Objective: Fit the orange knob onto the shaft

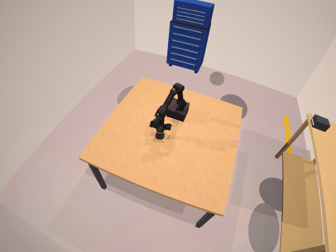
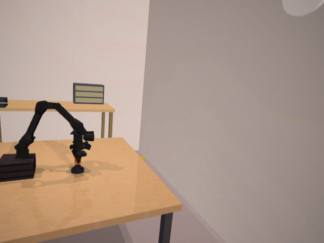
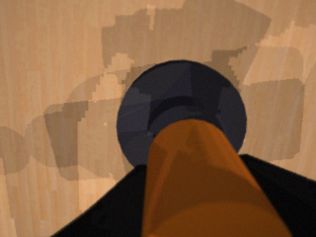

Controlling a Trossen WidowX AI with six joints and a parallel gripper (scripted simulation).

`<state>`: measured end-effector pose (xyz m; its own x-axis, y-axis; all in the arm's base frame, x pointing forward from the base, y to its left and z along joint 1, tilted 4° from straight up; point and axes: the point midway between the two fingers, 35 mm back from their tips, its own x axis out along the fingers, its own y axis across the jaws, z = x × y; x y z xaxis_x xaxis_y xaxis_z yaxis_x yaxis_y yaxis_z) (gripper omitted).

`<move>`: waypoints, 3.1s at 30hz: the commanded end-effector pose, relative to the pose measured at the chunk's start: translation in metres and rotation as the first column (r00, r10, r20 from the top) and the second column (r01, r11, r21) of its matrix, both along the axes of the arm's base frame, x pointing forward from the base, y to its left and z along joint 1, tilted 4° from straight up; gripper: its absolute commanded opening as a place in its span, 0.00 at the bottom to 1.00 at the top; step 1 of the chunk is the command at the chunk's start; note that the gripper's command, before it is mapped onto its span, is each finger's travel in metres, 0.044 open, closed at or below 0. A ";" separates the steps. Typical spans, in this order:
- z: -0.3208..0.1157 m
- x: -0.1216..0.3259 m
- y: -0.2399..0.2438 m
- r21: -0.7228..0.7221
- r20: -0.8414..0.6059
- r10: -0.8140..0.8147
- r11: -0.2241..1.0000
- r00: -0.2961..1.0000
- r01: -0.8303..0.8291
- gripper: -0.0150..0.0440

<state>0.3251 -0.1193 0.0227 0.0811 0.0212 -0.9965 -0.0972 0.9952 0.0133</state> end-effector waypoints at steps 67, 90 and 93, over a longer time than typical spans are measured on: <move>0.002 0.000 0.000 -0.036 0.003 0.411 0.911 0.912 -0.411 0.25; 0.000 0.001 0.000 -0.036 0.003 0.411 0.911 0.912 -0.411 0.25; -0.001 0.001 0.000 -0.036 0.003 0.411 0.911 0.912 -0.411 0.25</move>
<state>0.3255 -0.1194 0.0224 0.0800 0.0217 -0.9966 -0.4934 0.8695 -0.0207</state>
